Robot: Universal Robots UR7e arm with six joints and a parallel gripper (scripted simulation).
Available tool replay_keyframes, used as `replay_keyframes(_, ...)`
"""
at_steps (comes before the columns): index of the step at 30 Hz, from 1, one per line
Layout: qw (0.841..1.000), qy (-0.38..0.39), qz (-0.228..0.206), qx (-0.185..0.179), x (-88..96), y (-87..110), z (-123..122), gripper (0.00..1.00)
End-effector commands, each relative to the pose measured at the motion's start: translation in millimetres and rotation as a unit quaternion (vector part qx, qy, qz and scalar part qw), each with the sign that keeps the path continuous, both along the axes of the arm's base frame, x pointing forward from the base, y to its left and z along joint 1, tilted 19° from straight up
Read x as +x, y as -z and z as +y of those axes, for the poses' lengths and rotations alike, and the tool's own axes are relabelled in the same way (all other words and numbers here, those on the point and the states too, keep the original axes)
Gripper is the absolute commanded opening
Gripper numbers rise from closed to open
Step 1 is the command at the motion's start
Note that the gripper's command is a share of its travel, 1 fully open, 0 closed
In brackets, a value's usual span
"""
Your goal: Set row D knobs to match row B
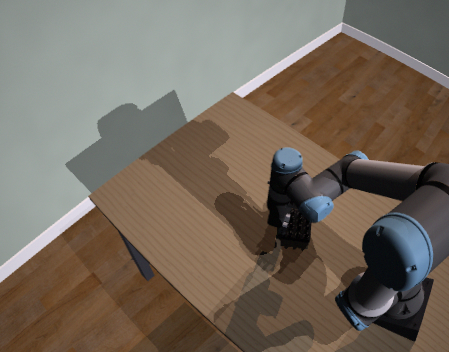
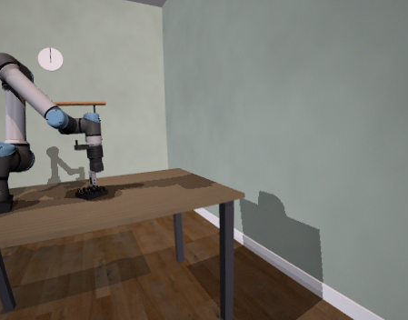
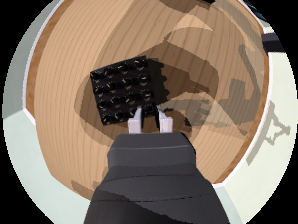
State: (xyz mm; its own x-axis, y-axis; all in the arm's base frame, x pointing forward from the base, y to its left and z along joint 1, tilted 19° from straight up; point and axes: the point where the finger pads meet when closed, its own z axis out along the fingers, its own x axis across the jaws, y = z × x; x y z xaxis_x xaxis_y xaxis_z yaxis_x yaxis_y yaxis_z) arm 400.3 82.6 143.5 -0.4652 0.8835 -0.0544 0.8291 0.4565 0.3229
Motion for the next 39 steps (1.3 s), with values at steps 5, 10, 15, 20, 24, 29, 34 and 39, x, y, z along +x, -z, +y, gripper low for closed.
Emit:
replay_keyframes(5, 1.000, 0.000, -0.001, 0.000, -6.3, -20.8, -2.3, 0.46)
replay_keyframes(10, 1.000, 0.000, -0.001, 0.000, -7.5, -24.4, -2.8, 0.46)
replay_keyframes(15, 1.000, 0.000, -0.001, 0.000, -7.6, -24.6, -2.8, 0.46)
replay_keyframes(20, 1.000, 0.000, -0.001, 0.000, -7.6, -24.6, -2.8, 0.46)
replay_keyframes(24, 1.000, 0.000, -0.001, 0.000, -7.6, -24.6, -2.8, 1.00)
replay_keyframes(29, 1.000, 0.000, -0.001, 0.000, -9.1, -29.1, -3.3, 1.00)
replay_keyframes(34, 1.000, 0.000, -0.001, 0.000, -14.6, -46.1, -5.2, 1.00)
replay_keyframes(39, 1.000, 0.000, -0.001, 0.000, -21.7, -67.6, -7.6, 1.00)
